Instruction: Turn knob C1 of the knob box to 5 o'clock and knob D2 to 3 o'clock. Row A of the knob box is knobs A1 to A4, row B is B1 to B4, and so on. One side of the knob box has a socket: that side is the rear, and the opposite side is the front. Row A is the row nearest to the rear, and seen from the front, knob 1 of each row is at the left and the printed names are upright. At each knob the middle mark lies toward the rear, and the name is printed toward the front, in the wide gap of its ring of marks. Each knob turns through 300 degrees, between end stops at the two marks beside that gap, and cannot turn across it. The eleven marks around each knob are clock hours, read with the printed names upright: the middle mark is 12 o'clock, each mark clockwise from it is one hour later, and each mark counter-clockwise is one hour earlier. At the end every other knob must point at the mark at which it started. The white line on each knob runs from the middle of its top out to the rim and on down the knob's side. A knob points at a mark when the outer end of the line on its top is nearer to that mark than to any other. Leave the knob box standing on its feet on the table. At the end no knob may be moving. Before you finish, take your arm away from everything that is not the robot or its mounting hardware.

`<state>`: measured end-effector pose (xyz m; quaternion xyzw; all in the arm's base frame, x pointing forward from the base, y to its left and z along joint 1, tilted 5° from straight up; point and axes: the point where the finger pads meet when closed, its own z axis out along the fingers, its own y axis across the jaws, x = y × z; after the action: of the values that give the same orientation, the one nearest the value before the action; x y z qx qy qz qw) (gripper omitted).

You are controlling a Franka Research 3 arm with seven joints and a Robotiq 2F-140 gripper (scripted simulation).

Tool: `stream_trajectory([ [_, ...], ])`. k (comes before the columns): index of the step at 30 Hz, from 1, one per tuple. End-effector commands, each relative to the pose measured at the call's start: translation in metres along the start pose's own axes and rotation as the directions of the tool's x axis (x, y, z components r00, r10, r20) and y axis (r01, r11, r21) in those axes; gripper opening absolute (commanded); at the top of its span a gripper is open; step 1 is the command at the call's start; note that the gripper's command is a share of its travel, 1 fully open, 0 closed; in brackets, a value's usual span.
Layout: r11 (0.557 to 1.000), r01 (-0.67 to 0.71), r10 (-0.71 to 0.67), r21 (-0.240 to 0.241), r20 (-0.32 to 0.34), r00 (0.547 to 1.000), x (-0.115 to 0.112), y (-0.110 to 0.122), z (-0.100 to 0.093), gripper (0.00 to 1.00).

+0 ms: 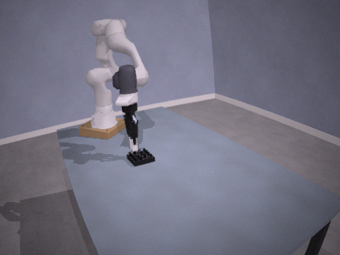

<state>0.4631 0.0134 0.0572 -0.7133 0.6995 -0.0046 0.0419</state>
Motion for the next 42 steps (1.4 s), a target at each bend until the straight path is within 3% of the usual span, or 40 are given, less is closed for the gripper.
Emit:
stream_trajectory([
  [1,1.0,0.002,-0.002,0.001,0.0,1.0,-0.001,0.0,0.001,0.12],
  [23,1.0,0.002,-0.002,0.001,0.0,1.0,-0.001,0.0,0.001,0.12],
  [42,1.0,0.002,-0.002,0.001,0.0,1.0,-0.001,0.0,0.013,0.12],
])
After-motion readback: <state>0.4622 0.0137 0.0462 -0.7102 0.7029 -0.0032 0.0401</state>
